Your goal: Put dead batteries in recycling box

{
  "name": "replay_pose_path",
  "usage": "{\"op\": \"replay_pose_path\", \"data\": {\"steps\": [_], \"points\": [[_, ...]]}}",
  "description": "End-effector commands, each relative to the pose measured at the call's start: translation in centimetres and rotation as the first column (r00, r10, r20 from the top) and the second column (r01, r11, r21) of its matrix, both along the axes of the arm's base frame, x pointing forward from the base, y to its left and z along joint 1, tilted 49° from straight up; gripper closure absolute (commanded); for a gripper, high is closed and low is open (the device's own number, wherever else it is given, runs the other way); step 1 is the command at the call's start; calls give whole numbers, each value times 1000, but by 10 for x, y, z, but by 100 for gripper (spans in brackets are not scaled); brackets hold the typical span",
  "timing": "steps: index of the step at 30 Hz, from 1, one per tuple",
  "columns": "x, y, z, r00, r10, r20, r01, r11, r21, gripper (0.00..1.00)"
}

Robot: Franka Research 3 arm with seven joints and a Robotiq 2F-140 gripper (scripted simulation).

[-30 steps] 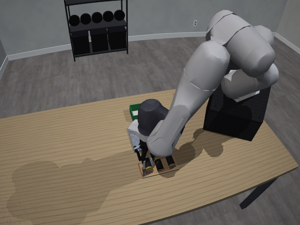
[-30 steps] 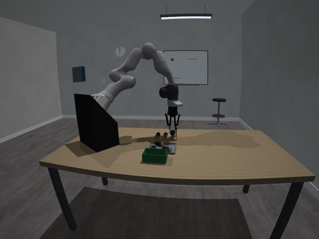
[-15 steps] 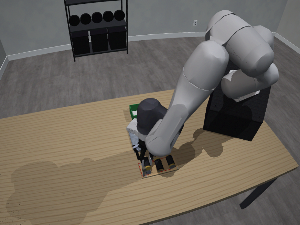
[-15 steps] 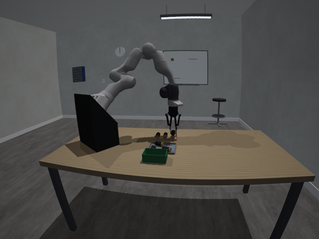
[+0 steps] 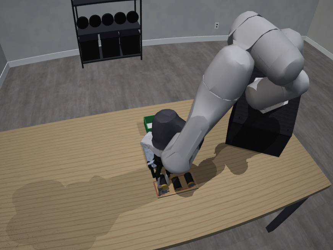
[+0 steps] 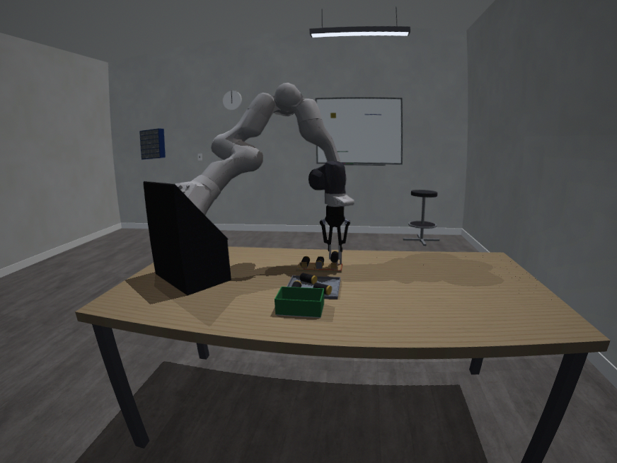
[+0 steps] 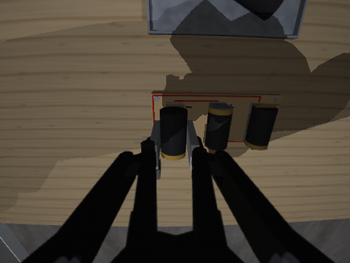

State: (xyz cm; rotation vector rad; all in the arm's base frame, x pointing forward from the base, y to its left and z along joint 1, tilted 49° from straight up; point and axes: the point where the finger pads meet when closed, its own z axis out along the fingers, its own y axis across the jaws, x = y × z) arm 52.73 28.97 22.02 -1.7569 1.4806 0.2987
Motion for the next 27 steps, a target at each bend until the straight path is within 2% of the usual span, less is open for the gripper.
{"op": "replay_pose_path", "data": {"steps": [1, 27], "points": [[2, -1, 1, 1000, 0, 6, 0, 1000, -3, 84], [0, 0, 1, 1000, 0, 6, 0, 1000, -3, 84]]}}
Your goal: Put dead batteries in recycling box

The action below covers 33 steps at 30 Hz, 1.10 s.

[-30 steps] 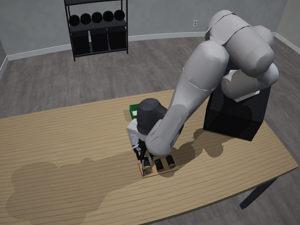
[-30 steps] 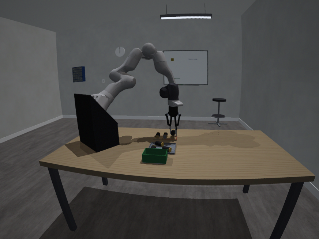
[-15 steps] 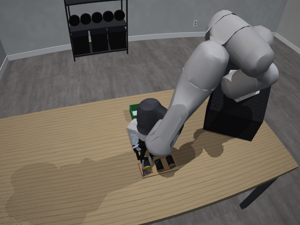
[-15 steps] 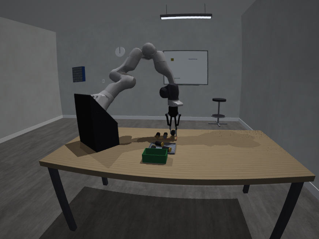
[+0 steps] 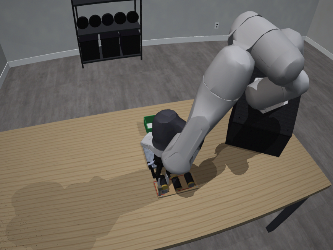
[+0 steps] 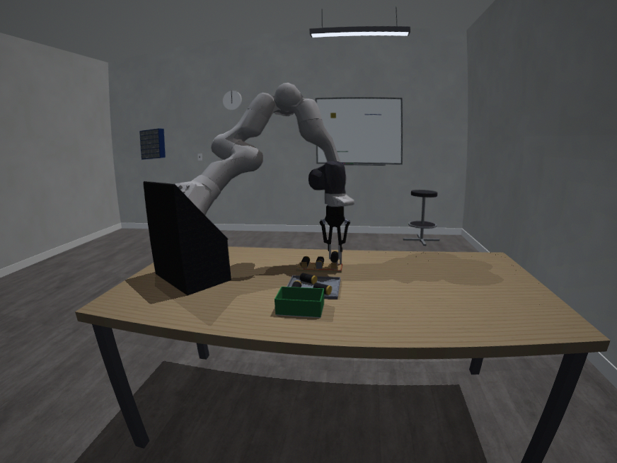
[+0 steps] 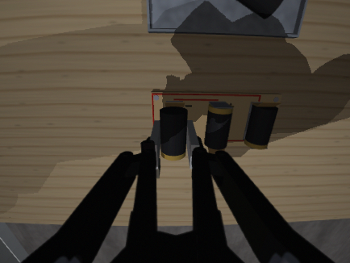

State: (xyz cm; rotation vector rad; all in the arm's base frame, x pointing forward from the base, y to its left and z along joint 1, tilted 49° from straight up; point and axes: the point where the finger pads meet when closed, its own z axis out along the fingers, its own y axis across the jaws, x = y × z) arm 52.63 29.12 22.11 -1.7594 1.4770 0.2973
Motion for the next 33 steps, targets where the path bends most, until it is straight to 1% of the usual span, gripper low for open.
{"op": "replay_pose_path", "data": {"steps": [1, 33], "points": [[0, -1, 0, 1000, -3, 4, 3, 1000, -2, 84], [0, -1, 0, 1000, -3, 4, 3, 1000, -2, 84]]}}
